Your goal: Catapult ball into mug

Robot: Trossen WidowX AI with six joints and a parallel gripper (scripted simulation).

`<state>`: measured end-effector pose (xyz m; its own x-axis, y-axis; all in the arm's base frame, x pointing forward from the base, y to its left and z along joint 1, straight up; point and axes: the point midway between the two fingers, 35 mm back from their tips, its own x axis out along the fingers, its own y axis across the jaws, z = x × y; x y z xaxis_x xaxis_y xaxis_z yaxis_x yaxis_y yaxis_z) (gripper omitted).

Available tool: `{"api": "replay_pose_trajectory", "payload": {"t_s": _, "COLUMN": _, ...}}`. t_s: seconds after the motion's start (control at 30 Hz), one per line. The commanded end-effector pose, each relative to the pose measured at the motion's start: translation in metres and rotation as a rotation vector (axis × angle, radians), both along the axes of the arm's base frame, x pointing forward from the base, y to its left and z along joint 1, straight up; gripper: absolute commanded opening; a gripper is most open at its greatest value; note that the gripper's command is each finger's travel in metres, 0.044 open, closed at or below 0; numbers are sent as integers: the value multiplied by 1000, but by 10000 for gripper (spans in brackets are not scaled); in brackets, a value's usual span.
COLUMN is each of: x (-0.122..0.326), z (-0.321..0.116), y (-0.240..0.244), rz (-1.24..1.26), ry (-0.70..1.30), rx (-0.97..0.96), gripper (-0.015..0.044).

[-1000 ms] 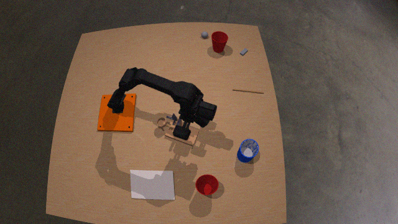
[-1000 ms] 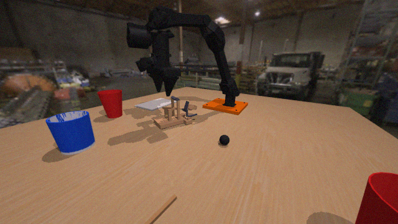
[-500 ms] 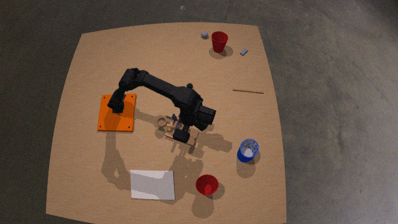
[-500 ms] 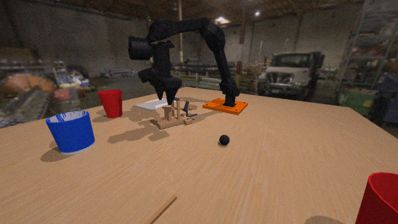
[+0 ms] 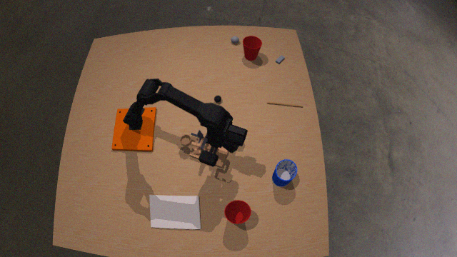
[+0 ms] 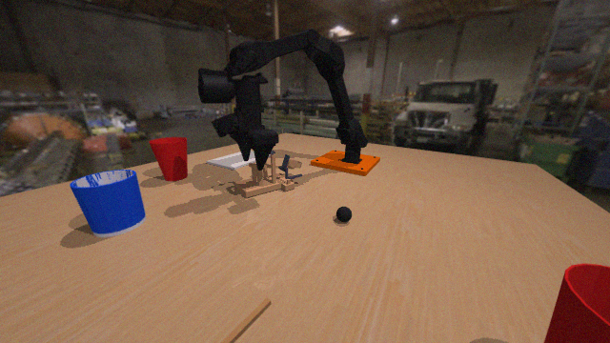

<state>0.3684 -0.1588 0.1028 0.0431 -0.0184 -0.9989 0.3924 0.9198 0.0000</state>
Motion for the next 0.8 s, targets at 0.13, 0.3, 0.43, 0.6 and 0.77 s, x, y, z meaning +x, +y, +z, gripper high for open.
{"api": "replay_pose_trajectory", "payload": {"t_s": 0.13, "x": -1, "z": -15, "y": 0, "rz": -3, "ry": 6, "rx": 2, "gripper": 440}}
{"api": "replay_pose_trajectory", "payload": {"t_s": 0.3, "x": -1, "z": -23, "y": 0, "rz": -3, "ry": 6, "rx": 2, "gripper": 440}}
{"api": "replay_pose_trajectory", "payload": {"t_s": 0.43, "x": -1, "z": -30, "y": 0, "rz": -3, "ry": 6, "rx": 2, "gripper": 440}}
{"api": "replay_pose_trajectory", "payload": {"t_s": 0.6, "x": -1, "z": -38, "y": 1, "rz": -3, "ry": 6, "rx": 2, "gripper": 440}}
{"api": "replay_pose_trajectory", "payload": {"t_s": 0.77, "x": -1, "z": -40, "y": 1, "rz": -3, "ry": 6, "rx": 2, "gripper": 440}}
